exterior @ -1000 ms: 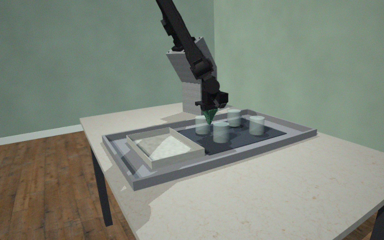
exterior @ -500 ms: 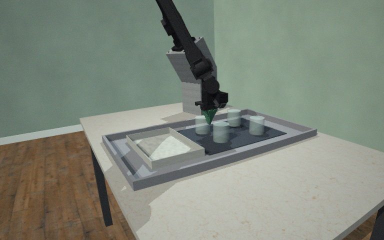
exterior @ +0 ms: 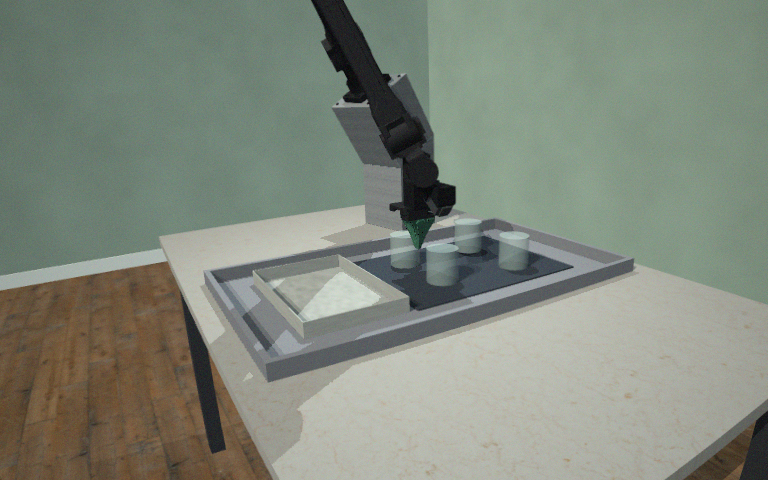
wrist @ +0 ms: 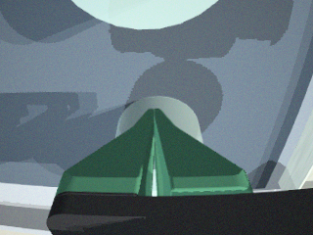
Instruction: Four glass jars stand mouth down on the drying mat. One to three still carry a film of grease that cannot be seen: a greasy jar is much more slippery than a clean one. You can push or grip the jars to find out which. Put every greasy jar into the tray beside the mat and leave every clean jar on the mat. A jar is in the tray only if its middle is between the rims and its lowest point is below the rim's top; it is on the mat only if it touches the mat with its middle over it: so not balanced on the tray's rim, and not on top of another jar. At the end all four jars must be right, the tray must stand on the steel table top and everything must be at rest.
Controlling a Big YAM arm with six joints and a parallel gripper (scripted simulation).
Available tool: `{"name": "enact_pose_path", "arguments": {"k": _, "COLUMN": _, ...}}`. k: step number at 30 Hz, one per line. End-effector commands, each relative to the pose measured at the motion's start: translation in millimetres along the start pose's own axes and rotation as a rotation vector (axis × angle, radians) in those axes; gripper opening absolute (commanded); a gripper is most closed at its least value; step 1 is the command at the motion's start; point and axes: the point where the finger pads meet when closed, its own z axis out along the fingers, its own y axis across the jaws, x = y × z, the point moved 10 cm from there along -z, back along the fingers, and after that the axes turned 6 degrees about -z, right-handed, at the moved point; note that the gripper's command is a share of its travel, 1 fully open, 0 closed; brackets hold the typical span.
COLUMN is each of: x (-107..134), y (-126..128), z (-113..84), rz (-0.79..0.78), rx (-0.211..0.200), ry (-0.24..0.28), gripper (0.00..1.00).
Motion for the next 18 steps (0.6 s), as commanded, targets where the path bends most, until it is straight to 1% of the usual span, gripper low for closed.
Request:
{"name": "enact_pose_path", "arguments": {"k": 1, "x": 2.6, "y": -8.7, "z": -3.7, "rz": 0.011, "rx": 0.009, "ry": -0.014, "gripper": 0.00}}
{"name": "enact_pose_path", "arguments": {"k": 18, "x": 4.6, "y": -8.4, "z": -3.6, "rz": 0.011, "rx": 0.009, "ry": -0.014, "gripper": 0.00}}
